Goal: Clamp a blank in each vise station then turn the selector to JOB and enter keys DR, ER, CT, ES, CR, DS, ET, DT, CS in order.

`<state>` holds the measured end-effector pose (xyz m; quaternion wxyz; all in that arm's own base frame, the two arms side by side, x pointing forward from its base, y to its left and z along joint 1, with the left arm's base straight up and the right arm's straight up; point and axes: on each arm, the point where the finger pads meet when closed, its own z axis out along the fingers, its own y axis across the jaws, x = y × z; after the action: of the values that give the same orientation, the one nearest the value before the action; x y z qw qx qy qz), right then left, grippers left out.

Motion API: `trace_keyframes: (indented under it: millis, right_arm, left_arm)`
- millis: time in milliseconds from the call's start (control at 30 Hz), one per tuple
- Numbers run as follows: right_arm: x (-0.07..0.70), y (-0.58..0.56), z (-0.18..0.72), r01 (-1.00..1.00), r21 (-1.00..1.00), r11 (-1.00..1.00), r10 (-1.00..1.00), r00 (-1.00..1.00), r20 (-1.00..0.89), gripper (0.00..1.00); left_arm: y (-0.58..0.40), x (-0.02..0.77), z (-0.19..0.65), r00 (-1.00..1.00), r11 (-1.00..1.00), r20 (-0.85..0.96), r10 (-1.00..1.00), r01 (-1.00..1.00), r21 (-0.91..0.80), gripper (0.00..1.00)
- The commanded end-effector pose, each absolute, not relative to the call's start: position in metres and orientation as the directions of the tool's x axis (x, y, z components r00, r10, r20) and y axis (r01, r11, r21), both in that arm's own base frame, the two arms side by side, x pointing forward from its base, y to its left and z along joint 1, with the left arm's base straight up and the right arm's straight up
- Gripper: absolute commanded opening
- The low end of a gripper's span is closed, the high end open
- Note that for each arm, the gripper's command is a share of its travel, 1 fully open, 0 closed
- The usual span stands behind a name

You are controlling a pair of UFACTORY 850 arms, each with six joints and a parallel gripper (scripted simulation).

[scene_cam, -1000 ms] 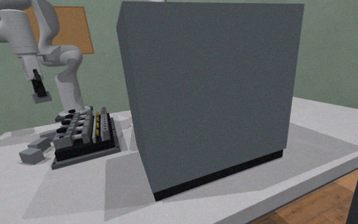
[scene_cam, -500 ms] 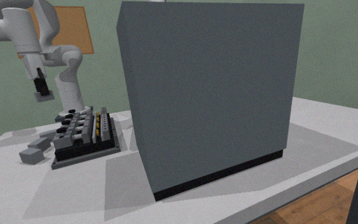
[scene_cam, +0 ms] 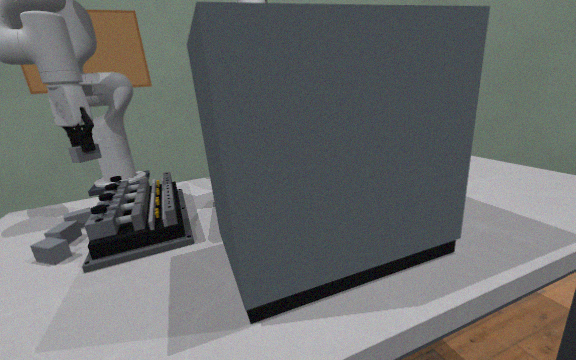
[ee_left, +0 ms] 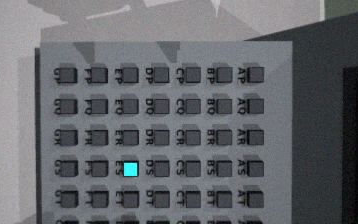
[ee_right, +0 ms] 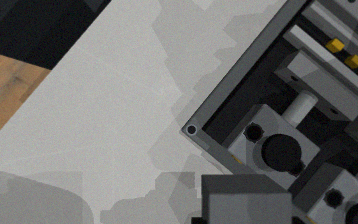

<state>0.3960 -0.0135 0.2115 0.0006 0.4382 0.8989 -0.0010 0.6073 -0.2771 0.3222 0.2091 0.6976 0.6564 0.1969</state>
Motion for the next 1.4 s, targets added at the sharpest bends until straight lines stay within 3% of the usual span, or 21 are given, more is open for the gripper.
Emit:
trace_keyframes:
  millis: [0,667,1367]
  right_arm:
    - [0.403,0.005,0.212,0.717,0.001,0.697,0.717,-0.697,-0.001,0.0]
    - [0.417,0.087,0.212,0.328,0.001,0.945,0.328,-0.945,-0.002,0.0]
    - [0.417,0.138,0.212,0.066,0.0,0.998,0.066,-0.998,-0.002,0.0]
  left_arm:
    - [-0.277,0.608,0.323,0.061,-0.05,-0.001,0.998,0.832,0.552,1.0]
    - [-0.277,0.608,0.323,0.061,-0.05,-0.001,0.998,0.832,0.552,1.0]
    - [-0.277,0.608,0.323,0.061,-0.05,-0.001,0.998,0.832,0.552,1.0]
